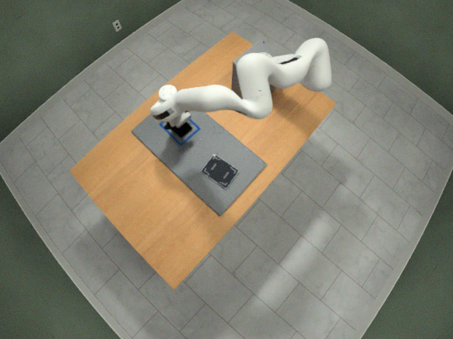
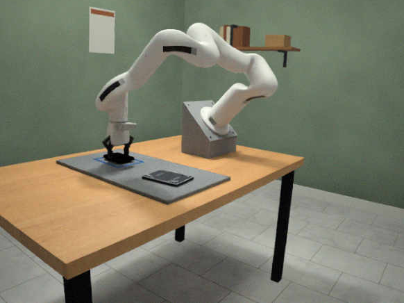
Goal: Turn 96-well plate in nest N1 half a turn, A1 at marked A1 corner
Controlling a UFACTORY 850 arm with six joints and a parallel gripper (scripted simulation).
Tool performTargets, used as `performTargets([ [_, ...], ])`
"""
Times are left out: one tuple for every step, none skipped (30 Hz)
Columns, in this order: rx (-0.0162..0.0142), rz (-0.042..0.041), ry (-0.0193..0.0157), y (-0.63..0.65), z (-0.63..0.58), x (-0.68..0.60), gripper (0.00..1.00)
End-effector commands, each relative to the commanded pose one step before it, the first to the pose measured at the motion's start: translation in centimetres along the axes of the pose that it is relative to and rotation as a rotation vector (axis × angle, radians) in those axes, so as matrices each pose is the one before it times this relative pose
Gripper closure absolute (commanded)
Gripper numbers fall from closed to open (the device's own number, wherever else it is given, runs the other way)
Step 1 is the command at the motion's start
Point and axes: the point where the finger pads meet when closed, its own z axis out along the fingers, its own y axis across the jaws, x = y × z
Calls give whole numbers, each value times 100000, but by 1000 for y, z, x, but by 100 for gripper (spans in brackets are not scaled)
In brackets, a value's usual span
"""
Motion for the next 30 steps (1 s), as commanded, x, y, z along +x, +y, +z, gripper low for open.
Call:
performTargets([
  [-175, -56, -62, 94, -25, -17, 100],
  [0, 0, 0, 0, 17, 0, 100],
  [0, 0, 0, 0, 17, 0, 100],
  [0, 0, 0, 0, 17, 0, 100],
  [0, 0, 0, 0, 17, 0, 100],
  [0, 0, 0, 0, 17, 0, 100],
  [0, 0, 0, 0, 17, 0, 100],
  [0, 0, 0, 0, 17, 0, 100],
  [0, 0, 0, 0, 17, 0, 100],
  [0, 0, 0, 0, 17, 0, 100],
  [0, 0, 0, 0, 17, 0, 100],
  [0, 0, 0, 0, 17, 0, 100],
  [0, 0, 0, 0, 17, 0, 100],
  [0, 0, 0, 0, 17, 0, 100],
  [0, 0, 0, 0, 17, 0, 100],
  [0, 0, 0, 0, 17, 0, 100],
  [0, 0, 0, 0, 0, 0, 100],
  [0, 0, 0, 0, 0, 0, 100],
  [0, 0, 0, 0, 17, 0, 100],
  [0, 0, 0, 0, 17, 0, 100],
  [0, 0, 0, 0, 17, 0, 100],
  [0, 0, 0, 0, 17, 0, 100],
  [0, 0, 0, 0, 17, 0, 100],
  [0, 0, 0, 0, 17, 0, 100],
  [0, 0, 0, 0, 17, 0, 100],
  [0, 0, 0, 0, 17, 0, 100],
  [0, 0, 0, 0, 17, 0, 100],
  [0, 0, 0, 0, 17, 0, 100],
  [0, 0, 0, 0, 17, 0, 100],
  [0, 0, 0, 0, 17, 0, 100],
])
